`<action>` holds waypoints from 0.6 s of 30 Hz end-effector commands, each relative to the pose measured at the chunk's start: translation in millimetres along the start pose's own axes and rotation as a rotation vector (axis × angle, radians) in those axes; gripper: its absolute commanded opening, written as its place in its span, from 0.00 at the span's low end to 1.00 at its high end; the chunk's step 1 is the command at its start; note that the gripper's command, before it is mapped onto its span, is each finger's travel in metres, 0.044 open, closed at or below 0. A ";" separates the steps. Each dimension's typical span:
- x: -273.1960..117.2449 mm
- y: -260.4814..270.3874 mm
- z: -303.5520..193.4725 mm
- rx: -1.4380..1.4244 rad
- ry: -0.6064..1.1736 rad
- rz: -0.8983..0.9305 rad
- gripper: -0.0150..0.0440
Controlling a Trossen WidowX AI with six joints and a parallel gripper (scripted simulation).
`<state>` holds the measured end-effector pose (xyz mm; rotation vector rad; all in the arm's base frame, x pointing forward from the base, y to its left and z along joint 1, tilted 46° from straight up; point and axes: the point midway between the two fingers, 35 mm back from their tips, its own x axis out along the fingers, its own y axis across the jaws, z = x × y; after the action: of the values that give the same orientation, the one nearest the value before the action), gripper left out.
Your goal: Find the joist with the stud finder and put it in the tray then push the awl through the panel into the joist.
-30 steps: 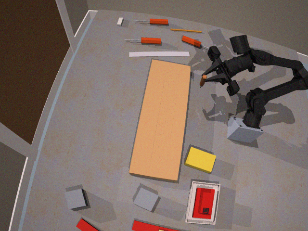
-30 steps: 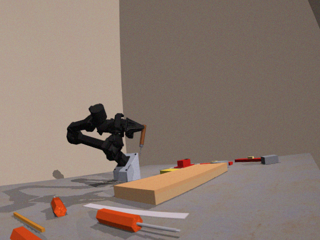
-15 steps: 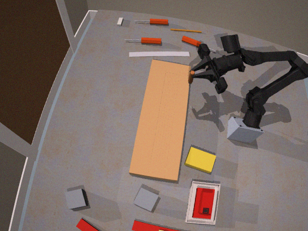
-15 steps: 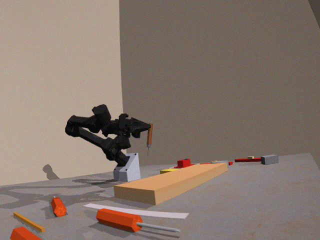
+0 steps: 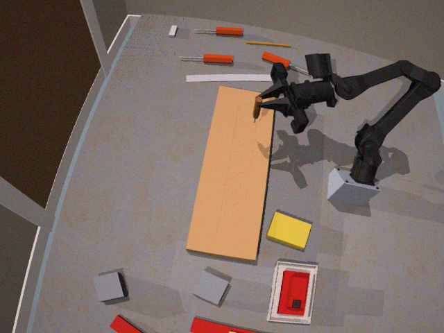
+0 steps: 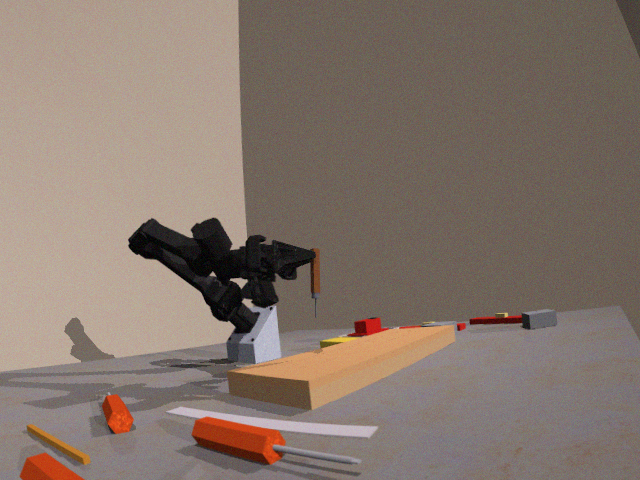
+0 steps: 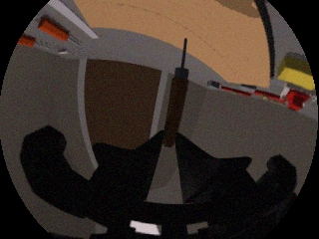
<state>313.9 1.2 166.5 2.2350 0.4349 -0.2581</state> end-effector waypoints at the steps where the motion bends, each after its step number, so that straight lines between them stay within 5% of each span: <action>1: 9.4 3.7 5.6 0.032 0.034 0.014 0.25; 18: 18.3 9.9 14.4 0.062 0.068 0.039 0.25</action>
<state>333.6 -11.7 160.2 2.3094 0.4140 -0.1807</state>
